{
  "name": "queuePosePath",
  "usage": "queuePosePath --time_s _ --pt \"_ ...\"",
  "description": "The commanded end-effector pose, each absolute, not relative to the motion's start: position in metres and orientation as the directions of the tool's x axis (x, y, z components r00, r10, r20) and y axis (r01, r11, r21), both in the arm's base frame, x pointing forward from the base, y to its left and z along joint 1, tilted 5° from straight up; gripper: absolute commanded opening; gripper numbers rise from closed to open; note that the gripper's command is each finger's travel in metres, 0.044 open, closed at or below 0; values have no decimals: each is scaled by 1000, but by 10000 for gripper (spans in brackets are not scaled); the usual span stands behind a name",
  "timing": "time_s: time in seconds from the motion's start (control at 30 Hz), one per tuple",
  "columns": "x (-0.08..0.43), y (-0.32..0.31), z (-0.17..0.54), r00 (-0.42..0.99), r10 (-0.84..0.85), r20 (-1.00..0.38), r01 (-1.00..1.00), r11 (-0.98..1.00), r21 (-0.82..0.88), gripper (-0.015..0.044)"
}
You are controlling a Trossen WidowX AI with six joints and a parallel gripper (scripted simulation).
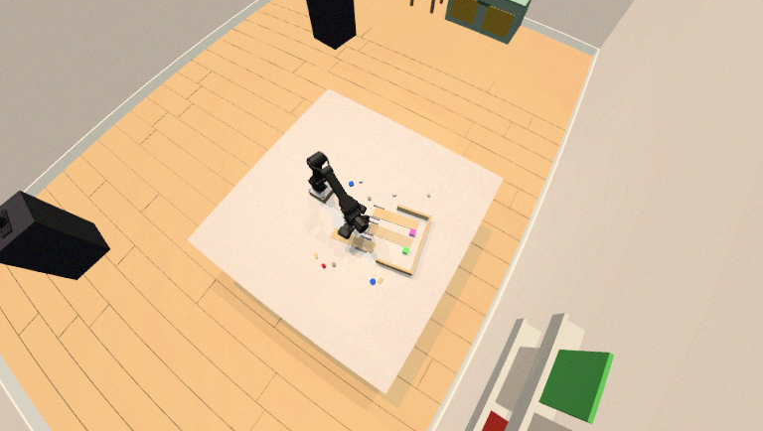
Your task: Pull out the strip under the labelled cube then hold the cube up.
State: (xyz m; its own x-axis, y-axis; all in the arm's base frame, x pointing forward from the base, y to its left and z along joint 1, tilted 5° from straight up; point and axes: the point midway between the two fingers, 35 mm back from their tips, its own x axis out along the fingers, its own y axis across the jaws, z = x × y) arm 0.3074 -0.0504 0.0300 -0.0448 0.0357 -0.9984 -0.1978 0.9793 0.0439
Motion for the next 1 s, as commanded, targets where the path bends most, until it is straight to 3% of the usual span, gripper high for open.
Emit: queuePosePath --time_s 0.0,0.2,0.97 --pt "304 -50 38 -41 38 -998 -203 978 45 0" --pt "305 -51 65 -41 38 -998 -203 978 45 0" --pt "305 -51 65 -41 38 -998 -203 978 45 0"
